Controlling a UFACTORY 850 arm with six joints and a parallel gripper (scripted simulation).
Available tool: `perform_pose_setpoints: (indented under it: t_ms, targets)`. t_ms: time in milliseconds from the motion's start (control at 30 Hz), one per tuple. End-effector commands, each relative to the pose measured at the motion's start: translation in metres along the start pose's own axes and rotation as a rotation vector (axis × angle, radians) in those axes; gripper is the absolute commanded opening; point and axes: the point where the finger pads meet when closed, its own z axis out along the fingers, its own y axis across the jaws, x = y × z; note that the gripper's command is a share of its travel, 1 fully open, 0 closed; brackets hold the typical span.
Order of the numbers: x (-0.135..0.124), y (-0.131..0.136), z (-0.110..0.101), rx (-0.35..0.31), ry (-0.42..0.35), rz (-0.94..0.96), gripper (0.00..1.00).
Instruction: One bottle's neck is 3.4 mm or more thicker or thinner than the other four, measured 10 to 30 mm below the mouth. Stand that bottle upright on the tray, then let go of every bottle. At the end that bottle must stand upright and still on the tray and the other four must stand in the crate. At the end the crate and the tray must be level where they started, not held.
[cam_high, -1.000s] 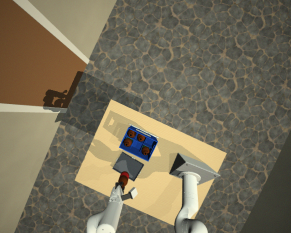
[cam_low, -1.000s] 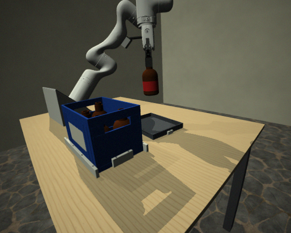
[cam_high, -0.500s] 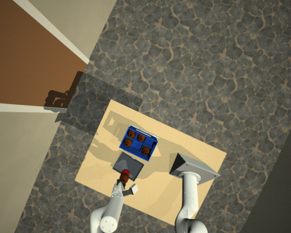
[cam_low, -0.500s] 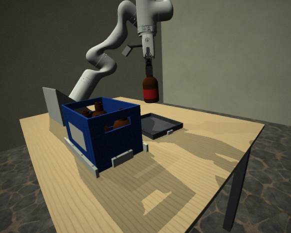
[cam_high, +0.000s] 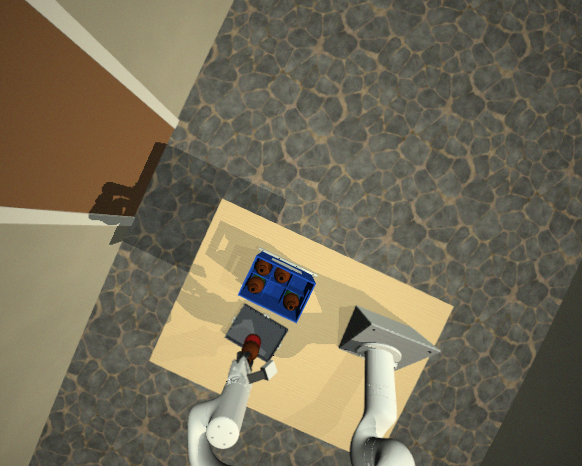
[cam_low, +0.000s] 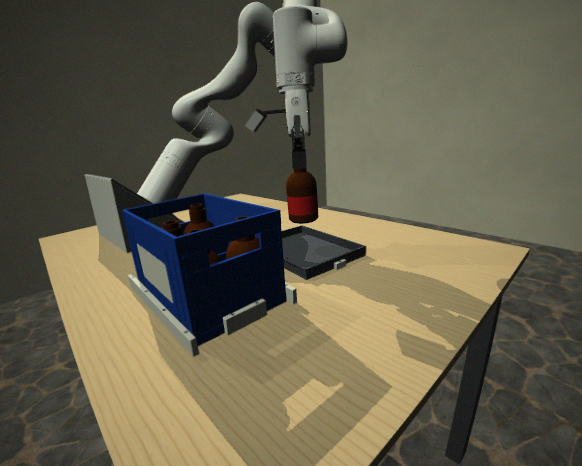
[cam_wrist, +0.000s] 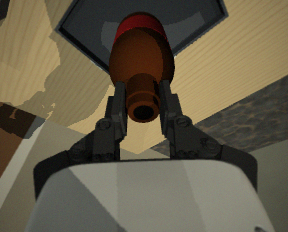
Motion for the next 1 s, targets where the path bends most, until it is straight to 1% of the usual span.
perform_pose_setpoints:
  t_ms: [0, 33, 300, 533, 967]
  targets:
    - [-0.001, -0.001, 0.008, 0.002, -0.002, -0.001, 0.00]
    - [-0.001, -0.001, 0.008, 0.002, -0.002, -0.001, 0.00]
    - [-0.001, -0.001, 0.030, 0.002, -0.002, -0.001, 0.00]
    - [-0.001, -0.001, 0.044, 0.002, -0.002, -0.001, 0.00]
    - [-0.001, -0.001, 0.057, 0.002, -0.002, -0.001, 0.00]
